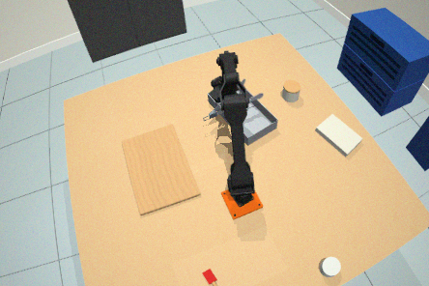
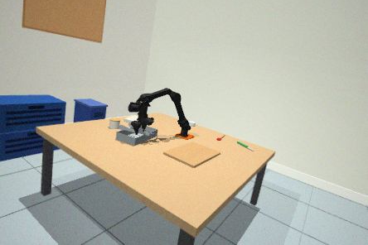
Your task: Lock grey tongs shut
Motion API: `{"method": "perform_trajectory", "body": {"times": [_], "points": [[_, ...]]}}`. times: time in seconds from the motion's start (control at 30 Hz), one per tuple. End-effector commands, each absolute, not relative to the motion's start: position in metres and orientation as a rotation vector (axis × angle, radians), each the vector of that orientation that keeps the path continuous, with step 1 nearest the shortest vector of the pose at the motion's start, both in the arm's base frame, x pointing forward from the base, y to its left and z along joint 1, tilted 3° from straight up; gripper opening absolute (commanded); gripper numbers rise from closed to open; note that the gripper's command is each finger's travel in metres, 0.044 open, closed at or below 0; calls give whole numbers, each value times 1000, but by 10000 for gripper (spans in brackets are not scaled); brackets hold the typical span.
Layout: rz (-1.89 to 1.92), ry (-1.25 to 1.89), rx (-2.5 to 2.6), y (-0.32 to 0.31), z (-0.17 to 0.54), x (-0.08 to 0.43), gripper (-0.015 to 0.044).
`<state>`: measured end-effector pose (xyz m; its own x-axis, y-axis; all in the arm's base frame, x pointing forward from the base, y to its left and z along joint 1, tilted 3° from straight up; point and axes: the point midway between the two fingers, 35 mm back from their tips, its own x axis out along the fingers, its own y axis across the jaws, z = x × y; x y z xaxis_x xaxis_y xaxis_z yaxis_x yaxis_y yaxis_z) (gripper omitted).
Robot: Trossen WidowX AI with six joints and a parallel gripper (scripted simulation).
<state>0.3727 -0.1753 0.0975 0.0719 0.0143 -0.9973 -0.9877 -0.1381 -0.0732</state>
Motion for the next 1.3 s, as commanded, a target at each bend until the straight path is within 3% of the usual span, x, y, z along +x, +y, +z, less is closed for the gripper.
{"method": "perform_trajectory", "body": {"times": [0.0,0.43,0.53,1.27], "points": [[1261,1083,-1336,-175,90,373,440],[1261,1083,-1336,-174,71,371,440],[1262,1079,-1338,-174,75,372,361],[1262,1079,-1338,-174,75,372,215]]}}
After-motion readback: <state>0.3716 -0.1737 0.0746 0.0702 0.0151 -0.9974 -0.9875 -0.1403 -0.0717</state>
